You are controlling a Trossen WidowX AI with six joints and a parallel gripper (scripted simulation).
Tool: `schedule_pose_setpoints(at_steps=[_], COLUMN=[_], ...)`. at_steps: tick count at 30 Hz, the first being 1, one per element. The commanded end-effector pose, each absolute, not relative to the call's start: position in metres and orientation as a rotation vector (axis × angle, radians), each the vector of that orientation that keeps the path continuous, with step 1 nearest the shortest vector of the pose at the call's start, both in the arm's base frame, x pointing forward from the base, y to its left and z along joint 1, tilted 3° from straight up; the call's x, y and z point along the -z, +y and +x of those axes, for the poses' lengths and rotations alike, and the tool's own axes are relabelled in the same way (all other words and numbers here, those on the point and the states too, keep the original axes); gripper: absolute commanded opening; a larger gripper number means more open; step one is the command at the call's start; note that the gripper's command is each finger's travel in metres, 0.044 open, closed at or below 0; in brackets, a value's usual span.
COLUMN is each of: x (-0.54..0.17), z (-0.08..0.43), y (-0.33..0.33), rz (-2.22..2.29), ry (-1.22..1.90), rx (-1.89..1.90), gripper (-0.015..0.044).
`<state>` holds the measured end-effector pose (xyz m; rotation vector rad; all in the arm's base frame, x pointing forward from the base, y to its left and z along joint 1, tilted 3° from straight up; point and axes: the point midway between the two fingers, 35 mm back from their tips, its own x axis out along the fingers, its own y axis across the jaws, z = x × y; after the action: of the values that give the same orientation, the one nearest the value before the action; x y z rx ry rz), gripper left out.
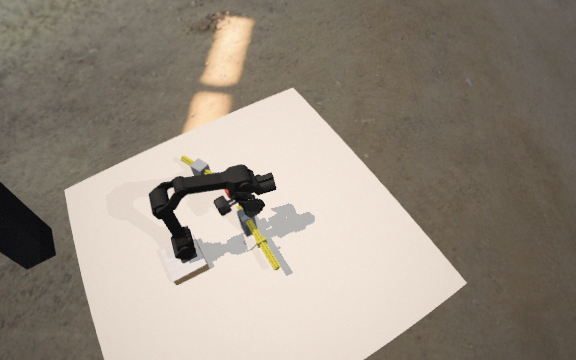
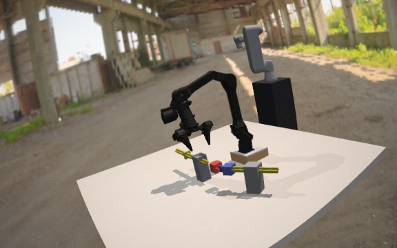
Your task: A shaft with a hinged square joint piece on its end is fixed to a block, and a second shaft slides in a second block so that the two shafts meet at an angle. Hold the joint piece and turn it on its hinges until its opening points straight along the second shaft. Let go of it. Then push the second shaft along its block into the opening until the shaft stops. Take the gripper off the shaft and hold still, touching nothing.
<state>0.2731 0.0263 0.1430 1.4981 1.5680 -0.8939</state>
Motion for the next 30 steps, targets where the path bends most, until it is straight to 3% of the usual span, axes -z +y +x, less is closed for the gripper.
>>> schedule_pose_setpoints(at_steps=[1, 30], x=[-0.143, -0.147], z=[0.278, 0.286], y=[0.011, -0.125], rz=[1.409, 0.458], ry=[1.552, 1.538], rx=[0.825, 0.293], gripper=[0.0440, 0.0440])
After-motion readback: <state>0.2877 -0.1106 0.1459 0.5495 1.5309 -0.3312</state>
